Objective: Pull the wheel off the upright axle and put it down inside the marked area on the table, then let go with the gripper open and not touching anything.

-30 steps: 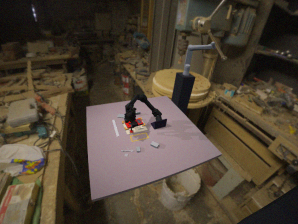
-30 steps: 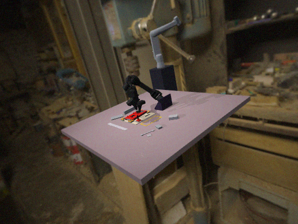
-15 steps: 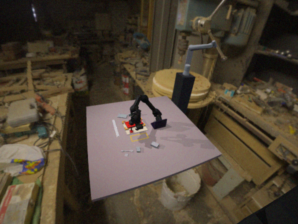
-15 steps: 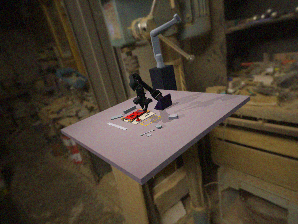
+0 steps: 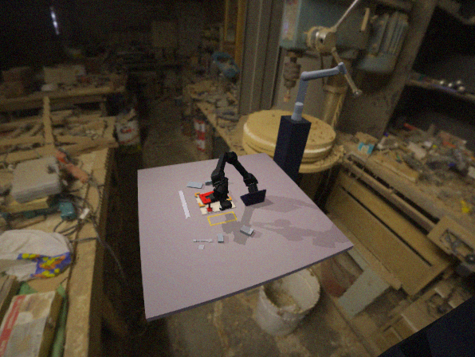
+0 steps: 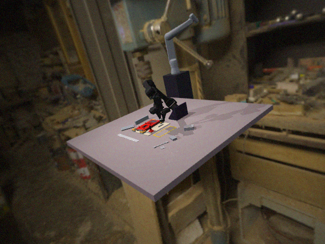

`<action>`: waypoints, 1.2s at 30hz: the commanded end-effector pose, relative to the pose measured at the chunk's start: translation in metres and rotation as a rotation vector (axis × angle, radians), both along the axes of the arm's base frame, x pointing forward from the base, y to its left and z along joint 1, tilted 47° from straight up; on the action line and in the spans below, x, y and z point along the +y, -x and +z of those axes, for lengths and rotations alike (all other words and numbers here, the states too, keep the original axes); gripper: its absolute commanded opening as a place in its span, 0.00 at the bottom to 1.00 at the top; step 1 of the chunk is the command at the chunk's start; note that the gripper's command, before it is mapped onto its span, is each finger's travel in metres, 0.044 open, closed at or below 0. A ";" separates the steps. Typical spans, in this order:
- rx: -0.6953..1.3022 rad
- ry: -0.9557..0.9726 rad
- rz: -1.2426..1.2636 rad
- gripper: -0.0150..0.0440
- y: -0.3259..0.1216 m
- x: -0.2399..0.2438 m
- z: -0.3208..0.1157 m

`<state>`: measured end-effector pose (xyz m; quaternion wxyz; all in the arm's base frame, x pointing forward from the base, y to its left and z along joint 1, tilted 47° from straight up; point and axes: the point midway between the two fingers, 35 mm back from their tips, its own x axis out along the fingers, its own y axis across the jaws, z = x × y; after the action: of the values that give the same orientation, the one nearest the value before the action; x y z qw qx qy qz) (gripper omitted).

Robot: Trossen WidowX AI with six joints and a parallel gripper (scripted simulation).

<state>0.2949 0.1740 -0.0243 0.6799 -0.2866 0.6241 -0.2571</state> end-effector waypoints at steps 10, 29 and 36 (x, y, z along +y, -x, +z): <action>0.002 0.004 0.002 0.25 -0.005 -0.031 -0.032; 0.002 0.005 -0.011 0.48 -0.007 -0.067 -0.064; 0.002 0.005 -0.010 0.76 -0.007 -0.063 -0.061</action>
<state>0.3018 0.1067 -0.0879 0.6759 -0.2873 0.6262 -0.2619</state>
